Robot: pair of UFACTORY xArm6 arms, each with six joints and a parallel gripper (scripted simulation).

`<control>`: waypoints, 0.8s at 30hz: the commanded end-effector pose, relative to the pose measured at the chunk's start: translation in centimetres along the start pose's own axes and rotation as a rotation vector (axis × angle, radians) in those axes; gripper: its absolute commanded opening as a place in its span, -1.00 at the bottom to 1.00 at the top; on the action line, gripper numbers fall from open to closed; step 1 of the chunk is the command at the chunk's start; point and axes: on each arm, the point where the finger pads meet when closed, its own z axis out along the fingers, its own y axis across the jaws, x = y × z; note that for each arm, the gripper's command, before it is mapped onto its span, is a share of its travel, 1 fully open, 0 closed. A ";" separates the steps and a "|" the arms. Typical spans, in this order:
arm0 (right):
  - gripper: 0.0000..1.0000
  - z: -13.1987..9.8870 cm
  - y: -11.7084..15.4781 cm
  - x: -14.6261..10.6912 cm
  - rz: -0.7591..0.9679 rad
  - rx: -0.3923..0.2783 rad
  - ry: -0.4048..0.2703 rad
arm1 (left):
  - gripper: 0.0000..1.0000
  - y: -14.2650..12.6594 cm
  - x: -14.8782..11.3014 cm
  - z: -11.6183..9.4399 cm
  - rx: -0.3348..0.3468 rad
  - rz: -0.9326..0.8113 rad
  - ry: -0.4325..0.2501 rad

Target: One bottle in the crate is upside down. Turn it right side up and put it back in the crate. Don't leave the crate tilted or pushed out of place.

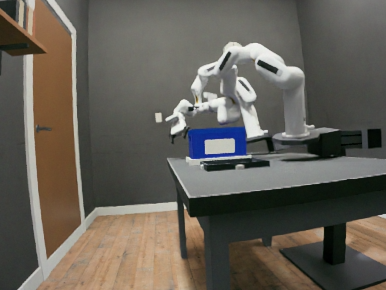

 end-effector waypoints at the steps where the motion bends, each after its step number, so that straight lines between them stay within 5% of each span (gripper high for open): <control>1: 1.00 -0.1 0.1 0.2 -0.002 -0.003 0.002 | 1.00 0.0 0.2 0.0 0.001 0.000 0.004; 24: 1.00 -0.3 0.2 0.1 0.002 -0.005 0.002 | 1.00 0.0 0.2 0.0 0.001 0.000 0.004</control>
